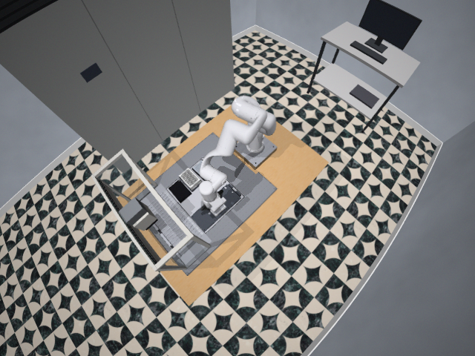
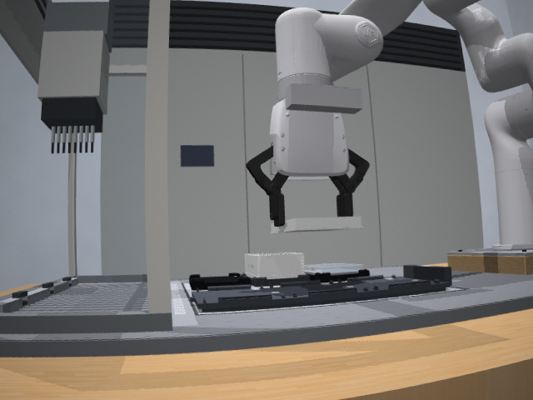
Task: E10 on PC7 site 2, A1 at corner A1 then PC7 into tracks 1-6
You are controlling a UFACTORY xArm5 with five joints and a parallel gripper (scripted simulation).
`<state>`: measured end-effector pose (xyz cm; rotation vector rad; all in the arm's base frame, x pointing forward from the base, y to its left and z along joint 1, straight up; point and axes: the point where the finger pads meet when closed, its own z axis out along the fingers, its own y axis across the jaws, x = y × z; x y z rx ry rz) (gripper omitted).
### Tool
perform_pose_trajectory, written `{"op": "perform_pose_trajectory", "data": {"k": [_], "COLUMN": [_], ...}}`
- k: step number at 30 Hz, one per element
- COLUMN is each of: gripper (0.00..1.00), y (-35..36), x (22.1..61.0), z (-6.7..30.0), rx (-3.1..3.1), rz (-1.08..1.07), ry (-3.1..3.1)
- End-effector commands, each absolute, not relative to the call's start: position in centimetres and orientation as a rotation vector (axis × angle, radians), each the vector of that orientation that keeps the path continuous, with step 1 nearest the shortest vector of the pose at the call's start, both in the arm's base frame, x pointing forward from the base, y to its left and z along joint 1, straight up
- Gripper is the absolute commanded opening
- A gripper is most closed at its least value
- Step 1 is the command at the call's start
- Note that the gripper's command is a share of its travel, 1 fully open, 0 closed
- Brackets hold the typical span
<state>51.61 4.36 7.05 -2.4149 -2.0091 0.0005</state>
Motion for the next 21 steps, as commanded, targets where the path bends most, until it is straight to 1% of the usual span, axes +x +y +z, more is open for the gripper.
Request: {"op": "perform_pose_trajectory", "data": {"k": [1,21], "gripper": [0.0,0.0], "y": [4.4,4.4], "x": [51.8,51.8], "z": [6.6,3.9], "rx": [-2.417,-2.417], "rz": [-0.005,-0.005], "ry": [-2.011,-2.011]}}
